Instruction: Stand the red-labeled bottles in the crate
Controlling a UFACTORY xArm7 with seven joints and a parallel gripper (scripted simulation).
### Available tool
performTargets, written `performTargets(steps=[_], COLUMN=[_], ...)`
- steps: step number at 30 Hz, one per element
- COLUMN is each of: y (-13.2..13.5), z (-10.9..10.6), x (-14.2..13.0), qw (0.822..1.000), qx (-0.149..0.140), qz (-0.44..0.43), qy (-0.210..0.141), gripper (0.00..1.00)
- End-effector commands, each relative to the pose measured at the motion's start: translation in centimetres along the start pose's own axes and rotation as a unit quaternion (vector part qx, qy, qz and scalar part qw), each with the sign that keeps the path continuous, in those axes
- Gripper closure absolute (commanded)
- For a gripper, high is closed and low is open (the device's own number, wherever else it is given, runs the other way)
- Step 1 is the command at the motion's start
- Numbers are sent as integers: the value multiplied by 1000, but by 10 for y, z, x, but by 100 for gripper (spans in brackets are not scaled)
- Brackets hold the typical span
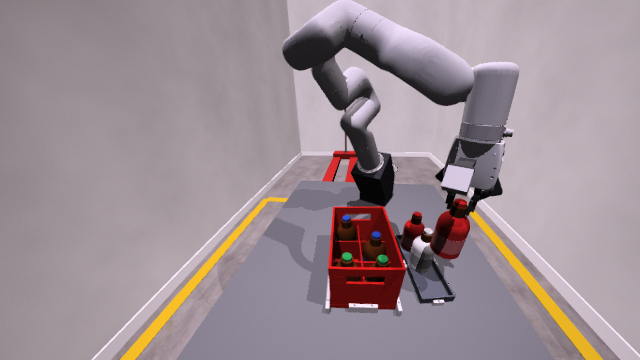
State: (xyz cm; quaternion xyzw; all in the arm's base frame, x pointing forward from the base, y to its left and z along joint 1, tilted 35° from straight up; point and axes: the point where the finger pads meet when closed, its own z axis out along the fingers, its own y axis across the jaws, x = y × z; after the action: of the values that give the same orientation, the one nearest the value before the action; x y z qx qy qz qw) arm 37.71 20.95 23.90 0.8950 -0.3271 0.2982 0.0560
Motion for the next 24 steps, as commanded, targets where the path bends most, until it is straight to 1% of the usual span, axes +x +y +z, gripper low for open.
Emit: performTargets(steps=[1, 10, 24], y=[-2, -2, -1], z=[-2, -4, -17], x=[0, 0, 0], qw=[1000, 1000, 1000], qx=[3, 3, 3], qz=[0, 0, 0], qy=[0, 0, 0], gripper=[100, 100, 100])
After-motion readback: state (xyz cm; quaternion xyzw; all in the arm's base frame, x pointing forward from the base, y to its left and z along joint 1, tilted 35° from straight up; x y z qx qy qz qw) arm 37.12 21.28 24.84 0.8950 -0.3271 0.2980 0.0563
